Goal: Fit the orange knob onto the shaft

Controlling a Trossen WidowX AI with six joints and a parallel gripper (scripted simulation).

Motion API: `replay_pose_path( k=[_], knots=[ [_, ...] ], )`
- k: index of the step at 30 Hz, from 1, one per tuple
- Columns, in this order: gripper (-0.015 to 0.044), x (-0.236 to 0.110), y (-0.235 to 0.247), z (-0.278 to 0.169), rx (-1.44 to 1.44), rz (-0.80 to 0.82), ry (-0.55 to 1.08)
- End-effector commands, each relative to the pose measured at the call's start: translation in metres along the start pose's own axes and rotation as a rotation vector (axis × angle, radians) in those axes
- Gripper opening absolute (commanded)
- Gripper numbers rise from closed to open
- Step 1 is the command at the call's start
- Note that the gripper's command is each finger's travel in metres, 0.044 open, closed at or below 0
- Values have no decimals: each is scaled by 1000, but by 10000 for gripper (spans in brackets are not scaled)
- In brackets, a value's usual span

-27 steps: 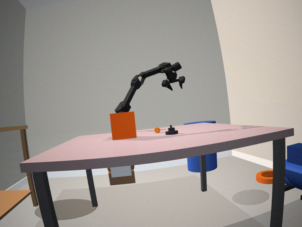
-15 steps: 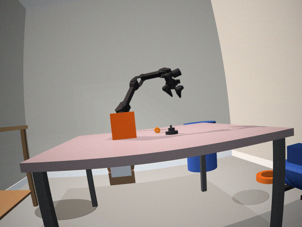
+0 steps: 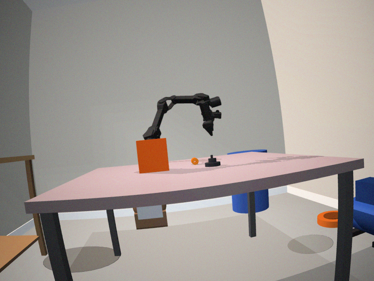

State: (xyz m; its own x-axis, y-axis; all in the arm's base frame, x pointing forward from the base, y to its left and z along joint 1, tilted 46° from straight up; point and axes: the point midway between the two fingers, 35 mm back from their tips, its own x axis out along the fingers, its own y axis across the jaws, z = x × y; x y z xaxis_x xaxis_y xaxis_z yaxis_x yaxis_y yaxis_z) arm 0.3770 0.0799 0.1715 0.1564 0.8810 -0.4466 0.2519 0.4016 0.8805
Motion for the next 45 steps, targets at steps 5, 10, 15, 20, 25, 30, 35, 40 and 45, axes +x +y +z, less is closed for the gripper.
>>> replay_pose_path(
  k=[5,10,15,20,25,30,35,40,45],
  knots=[
    [440,42,-55,-70,829,-251,-12],
    [440,50,-74,-93,1069,-327,-56],
    [440,55,-90,-115,1264,-387,-108],
    [440,55,-91,-116,1270,-389,-110],
    [440,55,-90,-118,1270,-389,-110],
    [440,60,-92,-118,1270,-390,-110],
    [440,78,-99,-121,1270,-389,-109],
    [440,82,-100,-122,1270,-389,-110],
    [440,90,-103,-122,1270,-390,-110]
  ],
)
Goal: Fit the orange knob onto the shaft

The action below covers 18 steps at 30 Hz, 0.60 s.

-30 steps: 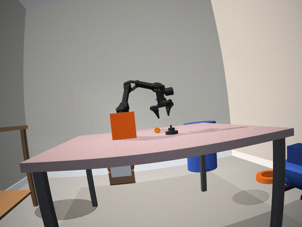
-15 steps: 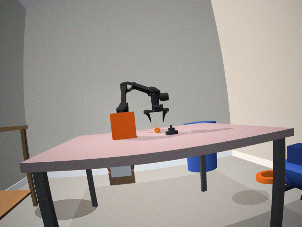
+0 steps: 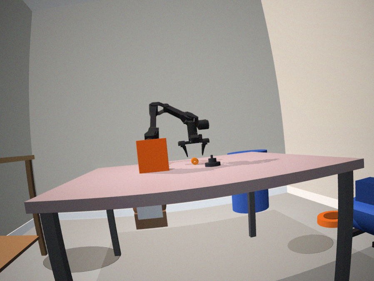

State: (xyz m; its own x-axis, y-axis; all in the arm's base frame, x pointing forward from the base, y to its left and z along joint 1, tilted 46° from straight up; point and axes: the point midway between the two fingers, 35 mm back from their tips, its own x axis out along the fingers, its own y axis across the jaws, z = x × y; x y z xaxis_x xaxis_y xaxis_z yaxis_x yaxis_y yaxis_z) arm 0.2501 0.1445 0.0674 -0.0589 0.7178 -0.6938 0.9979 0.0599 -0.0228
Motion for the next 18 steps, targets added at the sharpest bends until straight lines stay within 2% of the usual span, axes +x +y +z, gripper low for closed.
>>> replay_pose_path(
  k=[1,18],
  knots=[
    [440,9,-2,3,13,-9,-5],
    [440,37,-3,2,13,-9,-3]
  ],
)
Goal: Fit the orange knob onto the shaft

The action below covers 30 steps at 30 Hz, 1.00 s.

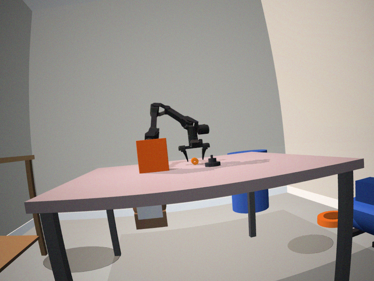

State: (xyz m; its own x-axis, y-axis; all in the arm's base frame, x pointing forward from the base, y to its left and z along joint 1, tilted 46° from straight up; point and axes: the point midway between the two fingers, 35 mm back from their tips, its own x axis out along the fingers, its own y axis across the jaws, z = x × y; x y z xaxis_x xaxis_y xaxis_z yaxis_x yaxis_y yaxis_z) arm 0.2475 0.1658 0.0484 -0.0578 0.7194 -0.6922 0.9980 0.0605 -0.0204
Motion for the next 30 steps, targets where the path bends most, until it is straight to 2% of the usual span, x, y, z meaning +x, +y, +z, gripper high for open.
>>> replay_pose_path(
  k=[1,4,12,21,30],
  knots=[
    [440,10,-3,3,15,-10,-5],
    [440,12,-3,3,15,-10,-4],
    [240,12,-3,3,15,-10,-4],
    [240,12,-3,3,15,-10,-4],
    [180,12,-3,3,15,-10,-4]
  ],
)
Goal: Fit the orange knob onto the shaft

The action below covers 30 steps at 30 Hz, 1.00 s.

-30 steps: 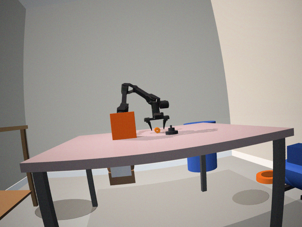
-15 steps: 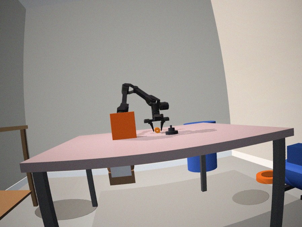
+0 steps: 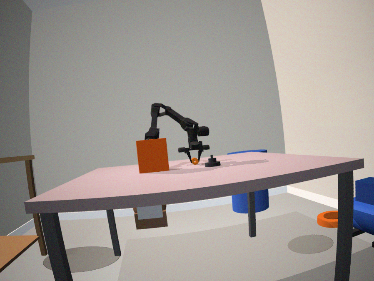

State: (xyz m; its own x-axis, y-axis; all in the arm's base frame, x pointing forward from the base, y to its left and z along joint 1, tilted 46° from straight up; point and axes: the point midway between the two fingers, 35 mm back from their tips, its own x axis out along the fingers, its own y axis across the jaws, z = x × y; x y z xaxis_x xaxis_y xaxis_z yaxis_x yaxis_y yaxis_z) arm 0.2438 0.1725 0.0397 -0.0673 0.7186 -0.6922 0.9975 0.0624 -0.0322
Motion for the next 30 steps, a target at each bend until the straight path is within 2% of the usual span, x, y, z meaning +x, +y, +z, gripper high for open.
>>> replay_pose_path(
  k=[1,8,30],
  knots=[
    [179,1,0,1,8,-1,-4],
    [179,-1,0,-1,4,-1,-35],
    [179,-13,0,-19,-1,-2,-355]
  ],
)
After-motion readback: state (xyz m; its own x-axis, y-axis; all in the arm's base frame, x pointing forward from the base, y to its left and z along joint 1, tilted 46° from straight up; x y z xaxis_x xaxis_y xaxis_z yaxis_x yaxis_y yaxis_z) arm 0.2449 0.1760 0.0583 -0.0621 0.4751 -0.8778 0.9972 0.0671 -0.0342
